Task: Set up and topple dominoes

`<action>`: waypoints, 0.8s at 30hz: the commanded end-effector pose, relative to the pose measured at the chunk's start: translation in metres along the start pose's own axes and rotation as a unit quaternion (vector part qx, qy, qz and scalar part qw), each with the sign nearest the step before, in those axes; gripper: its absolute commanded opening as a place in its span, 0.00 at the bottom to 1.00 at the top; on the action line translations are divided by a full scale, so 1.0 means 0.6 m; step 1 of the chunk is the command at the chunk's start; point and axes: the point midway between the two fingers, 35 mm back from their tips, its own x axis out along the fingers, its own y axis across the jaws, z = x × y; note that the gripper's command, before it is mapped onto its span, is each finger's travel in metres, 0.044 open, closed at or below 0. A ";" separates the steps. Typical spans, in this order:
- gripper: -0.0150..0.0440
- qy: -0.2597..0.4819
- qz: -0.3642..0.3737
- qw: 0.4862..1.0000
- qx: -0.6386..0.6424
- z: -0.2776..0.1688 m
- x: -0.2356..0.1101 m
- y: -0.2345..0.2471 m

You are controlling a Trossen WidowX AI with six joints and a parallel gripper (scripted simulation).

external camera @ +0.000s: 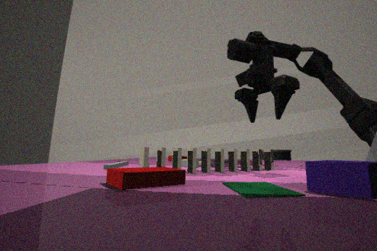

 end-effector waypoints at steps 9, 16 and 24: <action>0.82 0.006 -0.004 0.993 0.115 -0.018 -0.042 0.001; 0.51 0.011 -0.005 0.885 0.465 -0.049 0.002 0.000; 0.25 0.015 -0.011 0.681 0.732 -0.080 0.043 0.005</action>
